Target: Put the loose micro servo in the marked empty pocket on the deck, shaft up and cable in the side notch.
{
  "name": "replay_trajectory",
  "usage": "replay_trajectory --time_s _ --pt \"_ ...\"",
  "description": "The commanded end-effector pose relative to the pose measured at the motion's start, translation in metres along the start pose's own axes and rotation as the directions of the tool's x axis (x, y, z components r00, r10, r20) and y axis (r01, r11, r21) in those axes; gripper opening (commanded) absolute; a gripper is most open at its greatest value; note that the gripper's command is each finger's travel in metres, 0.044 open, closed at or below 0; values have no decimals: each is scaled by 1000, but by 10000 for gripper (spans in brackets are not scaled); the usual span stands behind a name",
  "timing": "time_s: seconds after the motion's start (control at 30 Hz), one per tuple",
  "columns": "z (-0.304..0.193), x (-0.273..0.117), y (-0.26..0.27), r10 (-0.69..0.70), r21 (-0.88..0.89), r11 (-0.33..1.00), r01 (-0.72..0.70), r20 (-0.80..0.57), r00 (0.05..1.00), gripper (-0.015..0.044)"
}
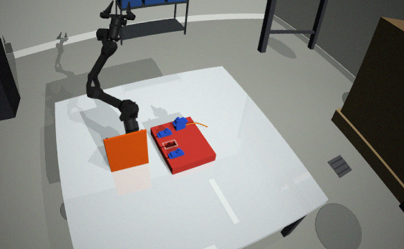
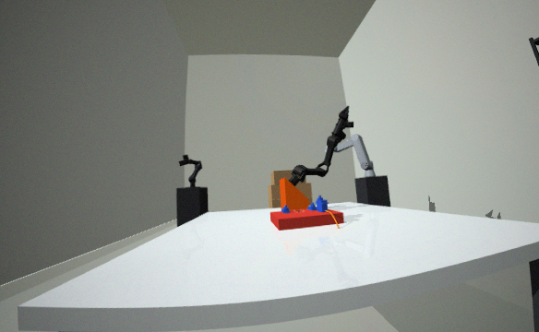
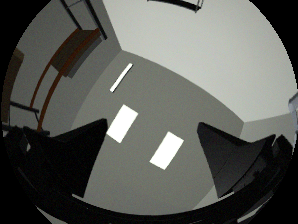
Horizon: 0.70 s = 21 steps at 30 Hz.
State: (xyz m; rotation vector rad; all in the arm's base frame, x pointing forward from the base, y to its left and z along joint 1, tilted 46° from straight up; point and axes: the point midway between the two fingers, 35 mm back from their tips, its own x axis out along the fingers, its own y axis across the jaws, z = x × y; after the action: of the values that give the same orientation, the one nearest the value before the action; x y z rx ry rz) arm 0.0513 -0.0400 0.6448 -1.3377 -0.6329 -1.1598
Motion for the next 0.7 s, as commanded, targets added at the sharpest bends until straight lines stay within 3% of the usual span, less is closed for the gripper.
replay_trajectory --time_s 0.0,0.67 --pt "-5 5 24 63 76 995 -63 -1 998 440" --pt "-15 11 104 287 384 882 -273 21 958 440"
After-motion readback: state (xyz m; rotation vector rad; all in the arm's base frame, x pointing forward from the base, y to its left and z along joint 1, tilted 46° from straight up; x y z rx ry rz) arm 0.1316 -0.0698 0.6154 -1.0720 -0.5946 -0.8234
